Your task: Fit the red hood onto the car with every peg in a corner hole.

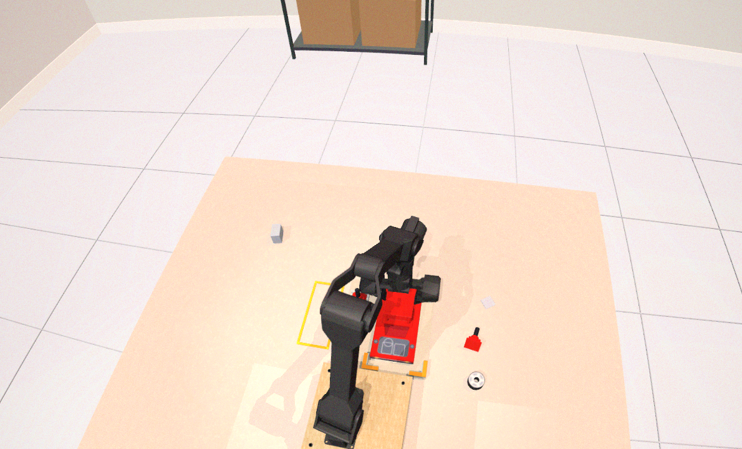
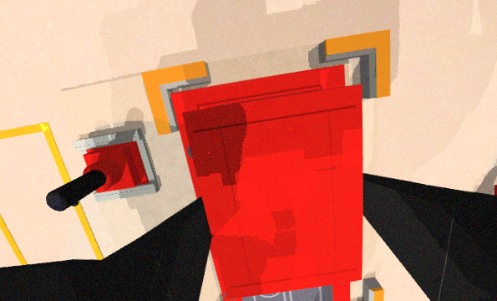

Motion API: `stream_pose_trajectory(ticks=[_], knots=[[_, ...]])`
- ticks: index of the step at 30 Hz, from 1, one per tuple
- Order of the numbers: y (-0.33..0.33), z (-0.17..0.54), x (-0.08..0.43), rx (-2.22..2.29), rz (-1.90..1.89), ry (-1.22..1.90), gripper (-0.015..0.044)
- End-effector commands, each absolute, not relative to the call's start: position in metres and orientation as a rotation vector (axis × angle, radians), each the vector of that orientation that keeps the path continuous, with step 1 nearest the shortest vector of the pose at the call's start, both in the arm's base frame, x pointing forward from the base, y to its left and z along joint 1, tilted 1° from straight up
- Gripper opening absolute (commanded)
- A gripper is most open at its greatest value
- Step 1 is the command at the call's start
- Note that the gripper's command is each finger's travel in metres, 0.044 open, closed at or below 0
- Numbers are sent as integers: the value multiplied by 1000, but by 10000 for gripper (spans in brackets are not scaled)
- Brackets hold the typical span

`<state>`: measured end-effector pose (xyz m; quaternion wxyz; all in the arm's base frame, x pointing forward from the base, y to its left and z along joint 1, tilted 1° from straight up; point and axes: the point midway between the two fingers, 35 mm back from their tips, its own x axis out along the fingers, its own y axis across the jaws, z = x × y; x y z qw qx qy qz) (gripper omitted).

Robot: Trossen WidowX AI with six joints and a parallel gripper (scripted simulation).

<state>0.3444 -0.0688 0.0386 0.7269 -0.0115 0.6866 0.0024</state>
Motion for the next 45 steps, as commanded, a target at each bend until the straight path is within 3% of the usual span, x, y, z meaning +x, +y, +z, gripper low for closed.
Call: stream_pose_trajectory(ticks=[1,45], knots=[[-68,38,345,-26,11,1511,0],[-69,28,345,-26,11,1511,0]])
